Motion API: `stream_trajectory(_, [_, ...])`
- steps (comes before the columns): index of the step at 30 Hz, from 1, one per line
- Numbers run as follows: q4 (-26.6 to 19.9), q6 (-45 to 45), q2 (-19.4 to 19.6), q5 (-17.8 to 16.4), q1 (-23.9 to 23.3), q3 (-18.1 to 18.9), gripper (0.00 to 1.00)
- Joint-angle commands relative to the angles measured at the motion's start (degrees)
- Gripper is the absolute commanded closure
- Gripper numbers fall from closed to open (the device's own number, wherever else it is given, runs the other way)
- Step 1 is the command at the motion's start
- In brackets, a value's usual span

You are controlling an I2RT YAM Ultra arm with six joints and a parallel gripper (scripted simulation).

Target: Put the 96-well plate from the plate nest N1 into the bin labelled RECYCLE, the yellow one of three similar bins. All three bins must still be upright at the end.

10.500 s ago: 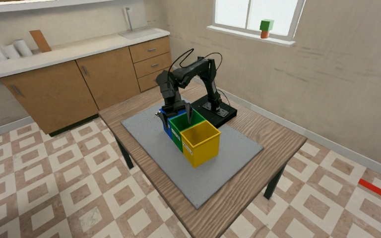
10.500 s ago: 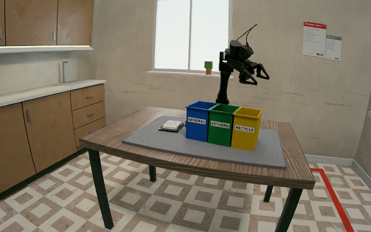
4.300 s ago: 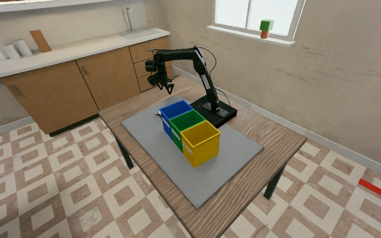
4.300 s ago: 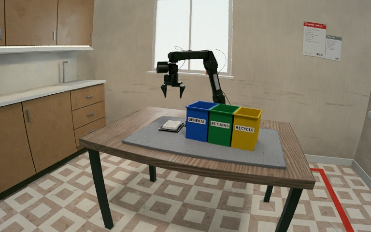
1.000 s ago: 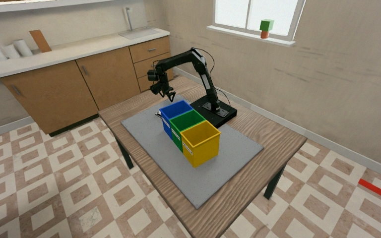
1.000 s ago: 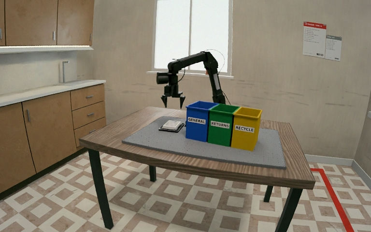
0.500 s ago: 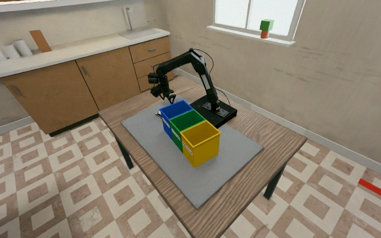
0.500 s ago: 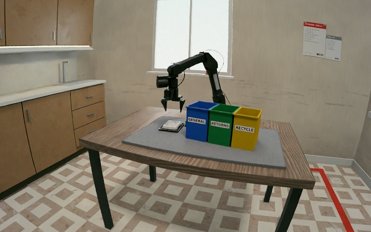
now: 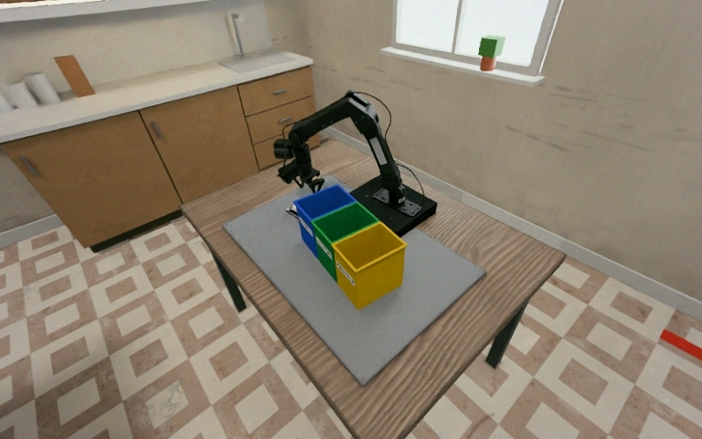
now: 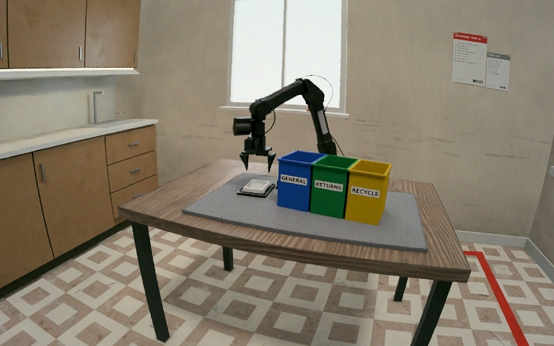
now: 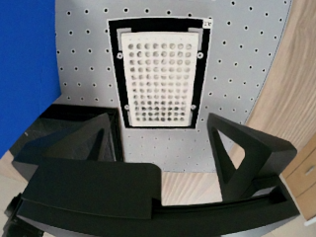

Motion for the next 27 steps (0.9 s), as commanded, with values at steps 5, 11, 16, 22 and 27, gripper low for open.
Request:
stream_trajectory(5, [4.11,0.45,0.49,-0.92,0.9,-2.7,0.0])
stream_trajectory(11, [6.32,0.58,0.55,-0.92,0.87,-3.46,0.0])
stream_trajectory(16, [6.84,0.53,2.16,-0.89,0.94,-4.34,0.0])
stream_trajectory(22, [9.85,0.64,1.99,-0.92,1.1,-6.4,0.0])
stream_trajectory(27, [11.68,0.67,2.07,-0.93,1.14,-7.03,0.0])
